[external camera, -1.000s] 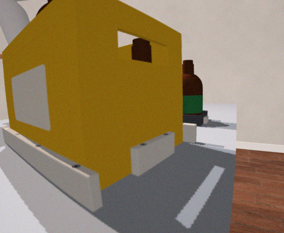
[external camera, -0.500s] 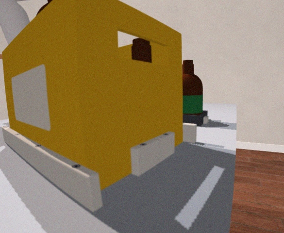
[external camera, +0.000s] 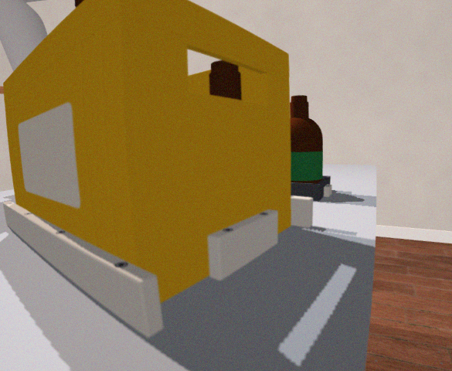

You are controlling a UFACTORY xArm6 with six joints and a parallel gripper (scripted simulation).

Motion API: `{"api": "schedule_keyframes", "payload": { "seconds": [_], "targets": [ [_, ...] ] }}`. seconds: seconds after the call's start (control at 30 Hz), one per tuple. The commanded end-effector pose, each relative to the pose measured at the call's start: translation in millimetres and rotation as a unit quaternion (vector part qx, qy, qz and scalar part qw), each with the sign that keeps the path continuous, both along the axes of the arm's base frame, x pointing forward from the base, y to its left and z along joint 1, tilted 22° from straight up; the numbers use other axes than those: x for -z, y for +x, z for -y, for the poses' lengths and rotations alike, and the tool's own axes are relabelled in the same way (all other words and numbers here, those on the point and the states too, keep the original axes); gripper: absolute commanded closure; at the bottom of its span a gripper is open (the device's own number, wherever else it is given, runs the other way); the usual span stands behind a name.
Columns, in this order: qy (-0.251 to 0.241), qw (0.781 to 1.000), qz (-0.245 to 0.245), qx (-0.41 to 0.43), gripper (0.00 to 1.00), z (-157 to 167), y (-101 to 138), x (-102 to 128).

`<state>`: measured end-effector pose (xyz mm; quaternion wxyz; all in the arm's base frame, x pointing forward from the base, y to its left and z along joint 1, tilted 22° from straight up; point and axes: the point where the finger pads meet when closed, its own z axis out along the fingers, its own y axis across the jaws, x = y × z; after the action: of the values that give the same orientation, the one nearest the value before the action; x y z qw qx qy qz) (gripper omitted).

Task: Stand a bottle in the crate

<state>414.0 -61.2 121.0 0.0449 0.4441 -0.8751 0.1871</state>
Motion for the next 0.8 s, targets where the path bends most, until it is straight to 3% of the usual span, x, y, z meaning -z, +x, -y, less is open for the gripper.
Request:
{"api": "schedule_keyframes", "payload": {
  "seconds": [0.0, 0.77],
  "targets": [
    [0.0, 1.0, 0.002, 0.0, 1.0, 1, 2, 2],
    [0.0, 1.0, 0.002, 0.0, 1.0, 9, 4, 22]
  ]
}}
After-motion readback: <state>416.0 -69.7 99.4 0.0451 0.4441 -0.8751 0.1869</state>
